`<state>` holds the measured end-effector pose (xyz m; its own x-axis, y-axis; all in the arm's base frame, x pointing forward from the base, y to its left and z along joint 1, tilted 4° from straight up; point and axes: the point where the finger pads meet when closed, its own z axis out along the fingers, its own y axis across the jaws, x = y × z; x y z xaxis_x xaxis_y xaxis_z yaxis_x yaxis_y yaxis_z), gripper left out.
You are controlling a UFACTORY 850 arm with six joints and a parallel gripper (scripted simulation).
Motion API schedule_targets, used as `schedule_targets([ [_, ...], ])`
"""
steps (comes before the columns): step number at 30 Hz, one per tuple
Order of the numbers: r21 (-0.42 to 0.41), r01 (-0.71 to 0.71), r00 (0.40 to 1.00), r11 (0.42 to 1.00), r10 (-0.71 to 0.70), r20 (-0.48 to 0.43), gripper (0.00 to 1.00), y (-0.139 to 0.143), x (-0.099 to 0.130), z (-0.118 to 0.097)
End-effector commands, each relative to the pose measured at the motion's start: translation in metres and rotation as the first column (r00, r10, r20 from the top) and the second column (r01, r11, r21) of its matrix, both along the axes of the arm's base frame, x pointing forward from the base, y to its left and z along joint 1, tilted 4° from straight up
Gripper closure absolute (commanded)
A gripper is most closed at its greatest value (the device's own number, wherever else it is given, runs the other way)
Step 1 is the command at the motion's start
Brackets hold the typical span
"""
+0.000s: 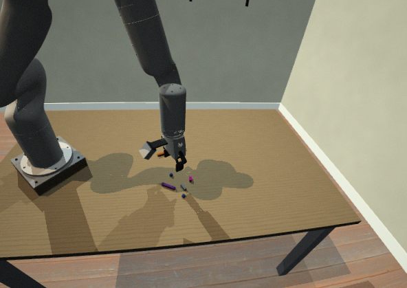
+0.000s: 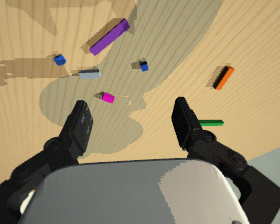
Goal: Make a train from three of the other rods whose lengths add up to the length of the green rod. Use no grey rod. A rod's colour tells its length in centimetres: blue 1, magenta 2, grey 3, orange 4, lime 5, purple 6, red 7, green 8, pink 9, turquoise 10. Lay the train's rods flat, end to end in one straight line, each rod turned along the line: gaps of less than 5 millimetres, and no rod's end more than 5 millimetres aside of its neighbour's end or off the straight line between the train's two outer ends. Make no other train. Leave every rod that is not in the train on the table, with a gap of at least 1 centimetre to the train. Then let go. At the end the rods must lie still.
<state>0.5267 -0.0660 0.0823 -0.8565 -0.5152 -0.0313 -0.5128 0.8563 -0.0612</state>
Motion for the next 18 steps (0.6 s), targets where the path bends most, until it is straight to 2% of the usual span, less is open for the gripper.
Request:
schedule_targets([
  [1,-0.002,0.167,0.986,0.986,-0.167,0.007,0.0,-0.012,0.008,-0.001],
  [7,0.009,0.327,0.945,0.945,-0.327,0.013,0.0,-0.024,0.016,-0.002],
  [14,0.023,0.508,0.861,0.861,-0.508,0.017,0.0,-0.04,0.024,-0.004],
  [16,0.023,0.508,0.861,0.861,-0.508,0.017,0.0,-0.04,0.024,-0.004],
  [17,0.03,0.577,0.816,0.816,-0.578,0.018,0.0,-0.046,0.027,-0.005],
  [18,0.031,0.595,0.803,0.803,-0.596,0.018,0.0,-0.048,0.028,-0.005],
])
